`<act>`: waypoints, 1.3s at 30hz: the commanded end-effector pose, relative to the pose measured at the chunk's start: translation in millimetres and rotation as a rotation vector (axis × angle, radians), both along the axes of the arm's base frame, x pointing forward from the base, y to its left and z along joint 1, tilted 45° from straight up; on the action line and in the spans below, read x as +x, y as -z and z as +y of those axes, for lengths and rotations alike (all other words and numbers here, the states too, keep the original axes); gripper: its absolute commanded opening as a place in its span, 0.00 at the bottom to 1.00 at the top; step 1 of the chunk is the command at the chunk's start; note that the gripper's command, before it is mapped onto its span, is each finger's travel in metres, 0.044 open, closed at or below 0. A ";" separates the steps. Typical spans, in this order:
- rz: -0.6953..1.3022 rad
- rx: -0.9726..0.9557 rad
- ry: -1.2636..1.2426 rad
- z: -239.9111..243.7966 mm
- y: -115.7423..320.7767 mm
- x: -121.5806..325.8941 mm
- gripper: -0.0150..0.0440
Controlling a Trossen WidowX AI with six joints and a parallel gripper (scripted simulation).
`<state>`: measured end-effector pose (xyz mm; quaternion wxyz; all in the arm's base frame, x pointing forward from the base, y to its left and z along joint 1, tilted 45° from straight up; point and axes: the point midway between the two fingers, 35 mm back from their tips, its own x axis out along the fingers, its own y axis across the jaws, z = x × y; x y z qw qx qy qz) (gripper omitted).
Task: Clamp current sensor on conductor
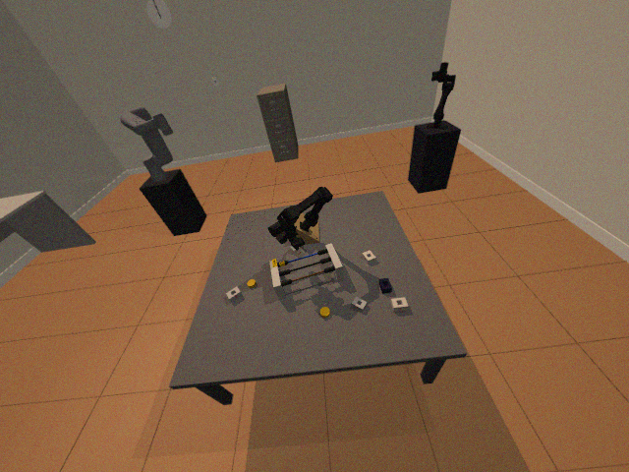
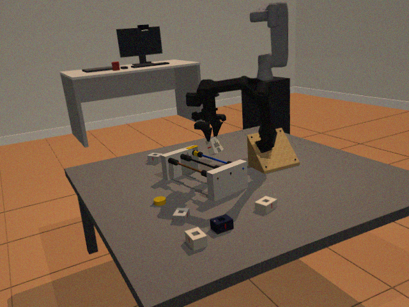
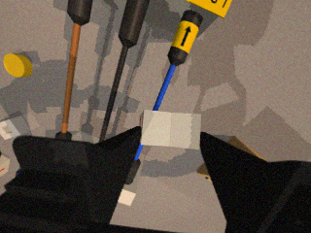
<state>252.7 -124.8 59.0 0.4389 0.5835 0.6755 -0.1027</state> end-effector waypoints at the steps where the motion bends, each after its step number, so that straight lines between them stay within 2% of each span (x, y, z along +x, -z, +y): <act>1: 0.065 0.005 0.078 0.1 -1.2 6.9 0.25; 8: 0.202 0.021 0.217 3.1 -2.2 16.0 0.25; 39: 0.204 0.022 0.221 33.7 29.3 20.7 0.25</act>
